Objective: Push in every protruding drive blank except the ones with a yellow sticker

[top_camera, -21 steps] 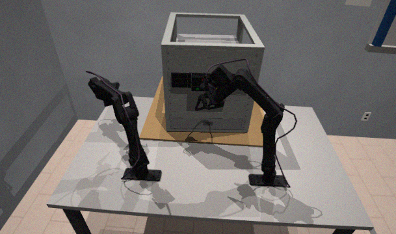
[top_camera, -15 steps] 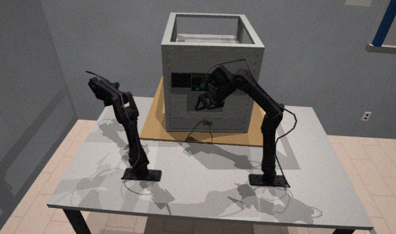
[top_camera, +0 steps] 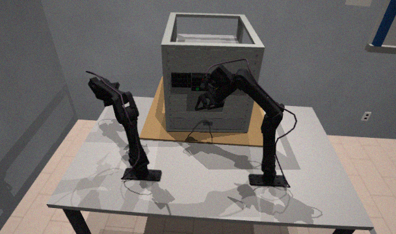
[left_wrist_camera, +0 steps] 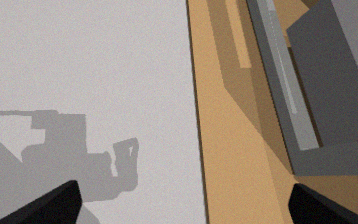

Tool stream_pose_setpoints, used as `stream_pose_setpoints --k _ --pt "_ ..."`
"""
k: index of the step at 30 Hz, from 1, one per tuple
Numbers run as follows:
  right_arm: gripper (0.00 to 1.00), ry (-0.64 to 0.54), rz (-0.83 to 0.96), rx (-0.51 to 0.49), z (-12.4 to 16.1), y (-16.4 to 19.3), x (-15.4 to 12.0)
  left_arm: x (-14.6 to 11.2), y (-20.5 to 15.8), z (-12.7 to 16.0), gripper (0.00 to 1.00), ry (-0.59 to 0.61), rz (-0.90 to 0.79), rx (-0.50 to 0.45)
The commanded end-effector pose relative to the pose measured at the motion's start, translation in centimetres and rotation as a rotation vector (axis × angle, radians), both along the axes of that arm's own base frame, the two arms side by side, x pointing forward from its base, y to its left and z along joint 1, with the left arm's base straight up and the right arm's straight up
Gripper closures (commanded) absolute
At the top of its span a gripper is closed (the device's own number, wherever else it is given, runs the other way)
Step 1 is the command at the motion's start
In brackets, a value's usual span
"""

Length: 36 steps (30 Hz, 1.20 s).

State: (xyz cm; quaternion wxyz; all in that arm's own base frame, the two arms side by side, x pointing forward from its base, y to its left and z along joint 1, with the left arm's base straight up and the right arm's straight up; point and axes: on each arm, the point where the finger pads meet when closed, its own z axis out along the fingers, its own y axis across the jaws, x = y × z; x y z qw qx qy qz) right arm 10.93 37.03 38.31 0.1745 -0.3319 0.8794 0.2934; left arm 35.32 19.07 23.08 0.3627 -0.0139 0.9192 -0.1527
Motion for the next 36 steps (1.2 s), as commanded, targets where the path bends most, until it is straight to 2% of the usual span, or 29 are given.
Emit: stream_pose_setpoints --k 1,5,10,13,18,28,30,31,36 --pt "0.0 -0.005 0.001 0.014 0.5 -0.1 0.0 -0.1 0.5 0.7 0.0 -0.021 0.018 0.022" --pt "0.0 -0.005 0.001 0.014 0.5 -0.1 0.0 -1.1 2.8 1.1 0.0 -0.031 0.101 0.072" --pt "0.0 -0.005 0.001 0.014 0.5 -0.1 0.0 -3.9 8.1 2.3 0.0 -0.058 0.314 0.189" --pt "0.0 -0.005 0.001 0.014 0.5 -0.1 0.0 -4.4 8.7 2.5 0.0 -0.062 0.342 0.203" --pt "0.0 -0.005 -0.001 0.015 0.4 -0.1 0.0 -7.8 13.0 4.2 0.0 -0.094 0.544 0.305" --pt "0.0 -0.011 -0.021 0.036 0.7 -0.3 -0.1 -14.5 18.3 7.6 0.0 -0.161 0.868 0.457" --pt "0.0 -0.011 -0.021 0.036 0.7 -0.3 -0.1 -14.5 18.3 7.6 0.0 -0.161 0.868 0.457" --pt "0.0 -0.011 -0.023 0.039 0.7 -0.3 -0.1 -16.3 19.3 8.5 0.0 -0.18 0.945 0.492" --pt "0.0 -0.012 -0.043 0.057 0.7 -0.3 -0.1 -20.3 20.8 10.6 0.0 -0.227 1.109 0.569"
